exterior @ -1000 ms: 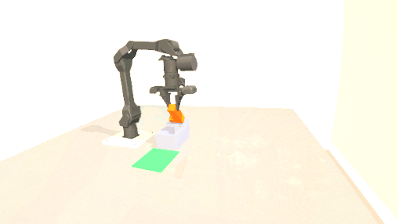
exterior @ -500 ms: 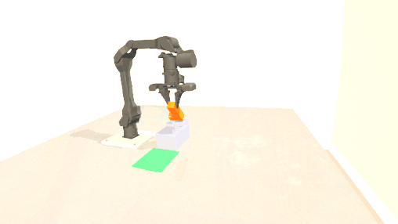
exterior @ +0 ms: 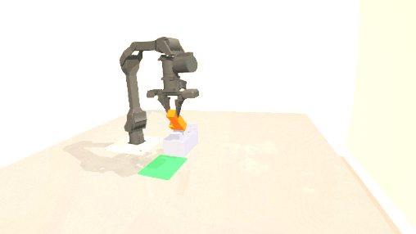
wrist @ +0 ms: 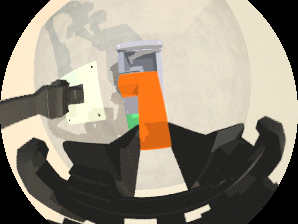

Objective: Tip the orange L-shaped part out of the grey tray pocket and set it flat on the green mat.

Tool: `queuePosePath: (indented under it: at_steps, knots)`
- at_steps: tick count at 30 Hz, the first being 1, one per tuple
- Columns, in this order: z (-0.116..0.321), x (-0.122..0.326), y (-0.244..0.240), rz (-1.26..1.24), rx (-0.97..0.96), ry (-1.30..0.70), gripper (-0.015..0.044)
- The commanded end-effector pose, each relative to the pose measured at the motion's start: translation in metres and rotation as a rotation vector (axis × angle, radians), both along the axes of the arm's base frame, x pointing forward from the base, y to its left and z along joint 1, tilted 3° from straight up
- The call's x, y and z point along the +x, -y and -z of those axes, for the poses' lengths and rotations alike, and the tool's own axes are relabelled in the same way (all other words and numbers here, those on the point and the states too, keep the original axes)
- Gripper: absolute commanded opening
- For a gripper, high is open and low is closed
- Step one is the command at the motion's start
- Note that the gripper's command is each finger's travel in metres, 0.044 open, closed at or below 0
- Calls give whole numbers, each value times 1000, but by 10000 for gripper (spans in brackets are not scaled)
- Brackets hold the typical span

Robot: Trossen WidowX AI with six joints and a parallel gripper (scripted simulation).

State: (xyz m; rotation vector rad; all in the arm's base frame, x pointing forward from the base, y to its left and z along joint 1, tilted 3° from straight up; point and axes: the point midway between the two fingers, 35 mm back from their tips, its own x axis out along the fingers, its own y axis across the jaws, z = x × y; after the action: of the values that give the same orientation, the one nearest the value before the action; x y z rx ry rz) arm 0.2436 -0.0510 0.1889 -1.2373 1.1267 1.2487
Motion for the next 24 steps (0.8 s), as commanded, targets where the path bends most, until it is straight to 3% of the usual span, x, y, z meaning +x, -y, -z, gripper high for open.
queuePosePath:
  at_steps: [1,24]
  knots:
    - [1,1,12,-3,2,1,0]
    - [5,-3,111,-3,-6,0,0]
